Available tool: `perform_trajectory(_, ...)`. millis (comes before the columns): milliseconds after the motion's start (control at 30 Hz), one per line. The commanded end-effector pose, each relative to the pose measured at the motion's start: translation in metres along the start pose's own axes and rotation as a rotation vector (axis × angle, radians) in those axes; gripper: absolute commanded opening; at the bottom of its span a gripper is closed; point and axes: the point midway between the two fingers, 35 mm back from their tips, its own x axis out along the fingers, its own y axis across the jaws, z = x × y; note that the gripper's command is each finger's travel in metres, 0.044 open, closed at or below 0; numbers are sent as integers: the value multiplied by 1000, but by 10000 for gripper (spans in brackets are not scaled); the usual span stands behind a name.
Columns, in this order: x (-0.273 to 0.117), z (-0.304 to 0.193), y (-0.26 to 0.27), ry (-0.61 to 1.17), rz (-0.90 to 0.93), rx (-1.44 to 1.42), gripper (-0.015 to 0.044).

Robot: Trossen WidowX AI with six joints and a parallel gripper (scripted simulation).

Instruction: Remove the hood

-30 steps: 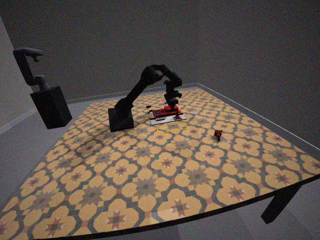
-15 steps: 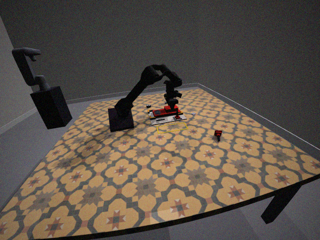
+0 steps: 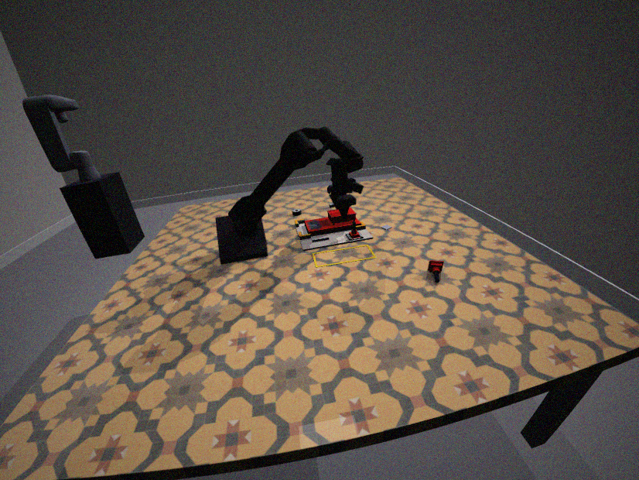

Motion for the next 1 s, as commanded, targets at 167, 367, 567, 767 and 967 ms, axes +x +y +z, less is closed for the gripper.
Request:
perform_trajectory(167,-8,1,1,-2,5,6,0)
perform_trajectory(367,-12,1,1,-2,5,6,0)
perform_trajectory(567,-16,1,1,-2,6,6,0)
perform_trajectory(767,-20,1,1,-2,6,6,0)
perform_trajectory(967,-40,1,1,-1,7,5,0)
